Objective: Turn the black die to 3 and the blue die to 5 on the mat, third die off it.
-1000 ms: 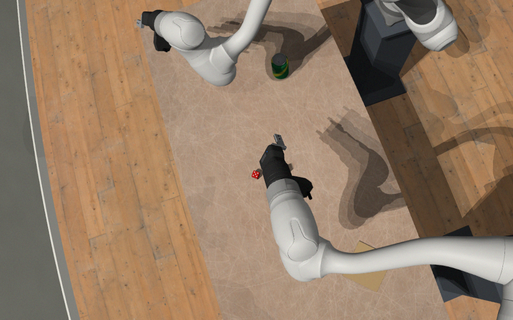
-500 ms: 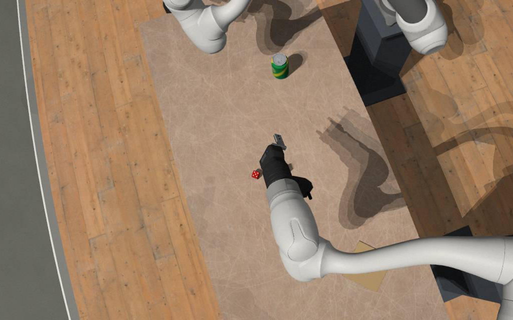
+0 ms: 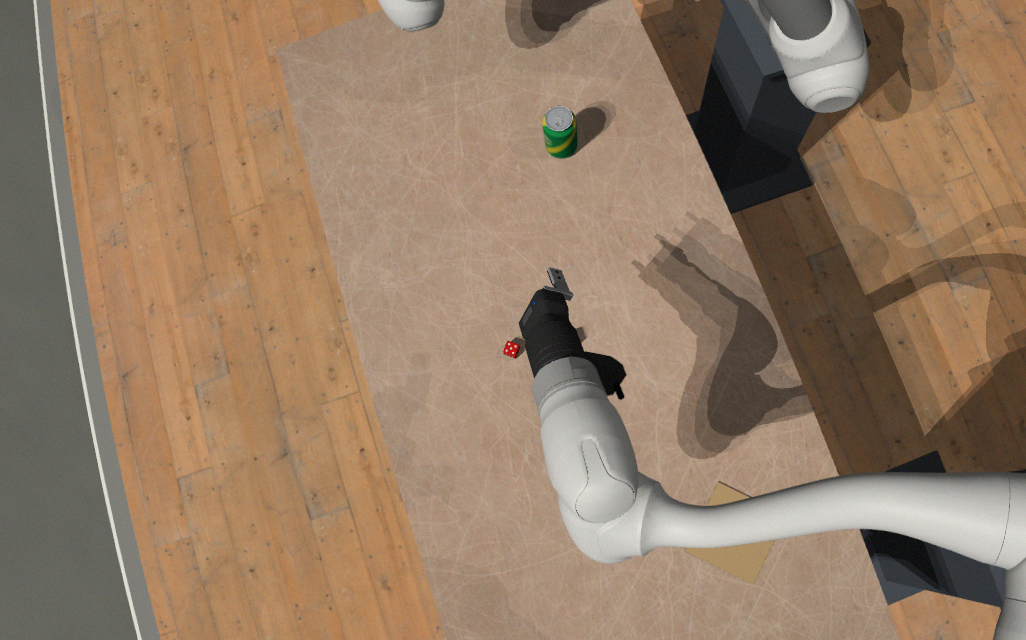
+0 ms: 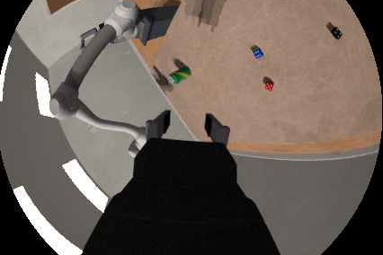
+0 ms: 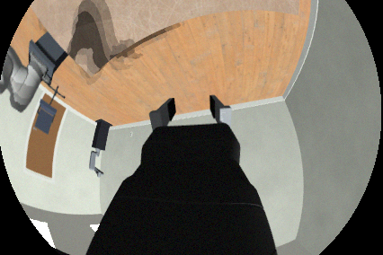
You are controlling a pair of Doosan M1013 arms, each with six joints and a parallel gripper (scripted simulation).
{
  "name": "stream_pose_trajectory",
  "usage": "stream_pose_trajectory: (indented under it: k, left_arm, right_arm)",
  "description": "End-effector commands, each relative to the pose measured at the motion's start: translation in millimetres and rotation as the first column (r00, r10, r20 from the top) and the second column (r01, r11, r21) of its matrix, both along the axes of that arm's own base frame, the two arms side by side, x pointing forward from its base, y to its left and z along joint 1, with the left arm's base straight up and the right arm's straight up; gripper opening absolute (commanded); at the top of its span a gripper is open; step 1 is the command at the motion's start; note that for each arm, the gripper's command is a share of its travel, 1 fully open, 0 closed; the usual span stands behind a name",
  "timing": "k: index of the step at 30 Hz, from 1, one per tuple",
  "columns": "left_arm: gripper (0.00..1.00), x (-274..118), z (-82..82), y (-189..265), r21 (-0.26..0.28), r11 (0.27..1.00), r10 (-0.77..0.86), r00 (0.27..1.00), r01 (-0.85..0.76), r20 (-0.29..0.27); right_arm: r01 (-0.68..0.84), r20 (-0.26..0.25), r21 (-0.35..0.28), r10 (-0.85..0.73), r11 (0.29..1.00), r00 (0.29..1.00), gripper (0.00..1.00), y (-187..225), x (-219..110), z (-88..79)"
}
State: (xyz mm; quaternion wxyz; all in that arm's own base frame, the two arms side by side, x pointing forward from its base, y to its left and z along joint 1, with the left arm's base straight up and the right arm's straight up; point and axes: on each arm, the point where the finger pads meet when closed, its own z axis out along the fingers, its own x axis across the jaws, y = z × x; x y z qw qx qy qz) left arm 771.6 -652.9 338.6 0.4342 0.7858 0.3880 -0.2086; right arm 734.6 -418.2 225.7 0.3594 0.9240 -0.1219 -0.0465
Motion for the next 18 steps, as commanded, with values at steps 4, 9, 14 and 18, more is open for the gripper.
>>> stream_pose_trajectory:
  k: [4, 9, 14, 18]
  left_arm:
    - [1.00, 0.0, 1.5, 0.0, -0.001, 1.000, 0.000, 1.000, 0.000, 0.001]
    - [1.00, 0.0, 1.5, 0.0, -0.001, 1.000, 0.000, 1.000, 0.000, 0.001]
    - [1.00, 0.0, 1.5, 0.0, -0.001, 1.000, 0.000, 1.000, 0.000, 0.001]
    - [1.00, 0.0, 1.5, 0.0, -0.001, 1.000, 0.000, 1.000, 0.000, 0.001]
  right_arm:
    - [0.057, -0.168, 0.142, -0.033, 0.988, 0.985, 1.00, -55.0, -102.0, -21.6]
    - [0.085, -0.228, 0.211, -0.035, 0.974, 0.973, 1.00, -78.6, -163.8, -33.5]
    - [0.132, -0.308, 0.334, -0.024, 0.933, 0.951, 1.00, -95.9, -239.8, -46.0]
    - [0.166, -0.351, 0.436, -0.003, 0.885, 0.936, 1.00, -102.5, -301.2, -54.7]
